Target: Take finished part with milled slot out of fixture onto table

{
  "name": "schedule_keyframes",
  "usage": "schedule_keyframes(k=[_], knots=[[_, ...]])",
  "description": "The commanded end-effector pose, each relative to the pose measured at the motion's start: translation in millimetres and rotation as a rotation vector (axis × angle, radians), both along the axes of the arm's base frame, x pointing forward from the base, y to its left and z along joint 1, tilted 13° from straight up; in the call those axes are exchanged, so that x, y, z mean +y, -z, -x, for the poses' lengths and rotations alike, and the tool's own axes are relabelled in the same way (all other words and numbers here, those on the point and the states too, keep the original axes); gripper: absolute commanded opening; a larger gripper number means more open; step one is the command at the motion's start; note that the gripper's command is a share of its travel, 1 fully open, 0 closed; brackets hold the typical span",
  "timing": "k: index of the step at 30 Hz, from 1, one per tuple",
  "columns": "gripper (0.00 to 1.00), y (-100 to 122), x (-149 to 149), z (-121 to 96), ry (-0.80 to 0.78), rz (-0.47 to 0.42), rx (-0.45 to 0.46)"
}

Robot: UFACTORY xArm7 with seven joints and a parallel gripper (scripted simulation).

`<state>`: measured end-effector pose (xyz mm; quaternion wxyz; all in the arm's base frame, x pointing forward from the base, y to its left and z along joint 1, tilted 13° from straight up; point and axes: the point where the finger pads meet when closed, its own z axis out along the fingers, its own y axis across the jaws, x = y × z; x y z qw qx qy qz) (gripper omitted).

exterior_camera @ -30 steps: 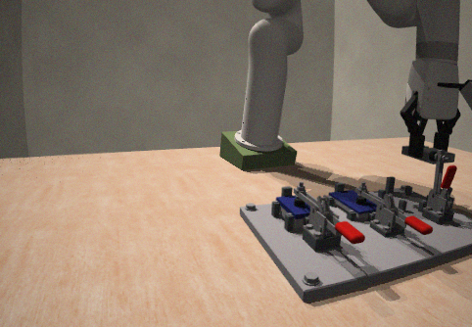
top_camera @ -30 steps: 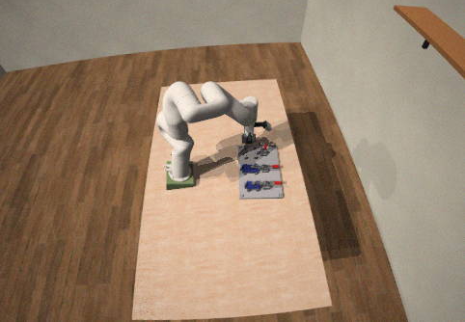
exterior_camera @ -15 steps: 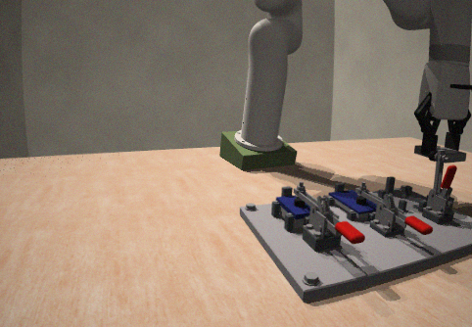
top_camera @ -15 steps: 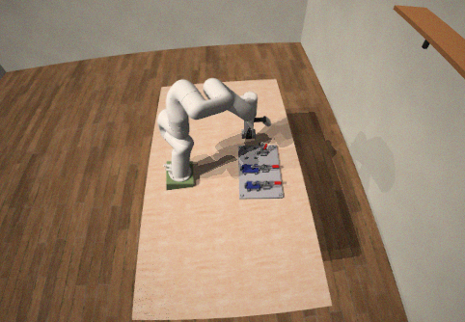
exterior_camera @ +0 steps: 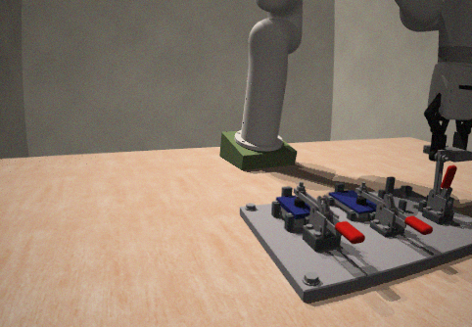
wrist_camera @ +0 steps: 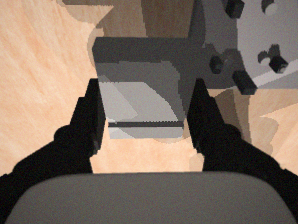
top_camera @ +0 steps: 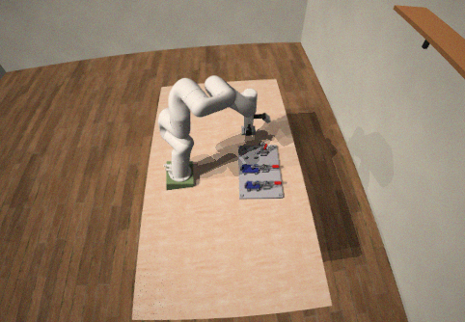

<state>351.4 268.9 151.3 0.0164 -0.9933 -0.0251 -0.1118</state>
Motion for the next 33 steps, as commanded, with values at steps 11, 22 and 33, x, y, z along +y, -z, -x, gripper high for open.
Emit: schedule_keyframes(k=[11, 22, 33], knots=[[0.00, -2.1, 12.6, -0.2, -0.001, -0.003, -0.003], [0.00, -2.1, 13.9, -0.1, -0.001, -0.003, -0.003], [0.00, -2.1, 13.9, -0.1, -0.001, -0.003, -0.003]])
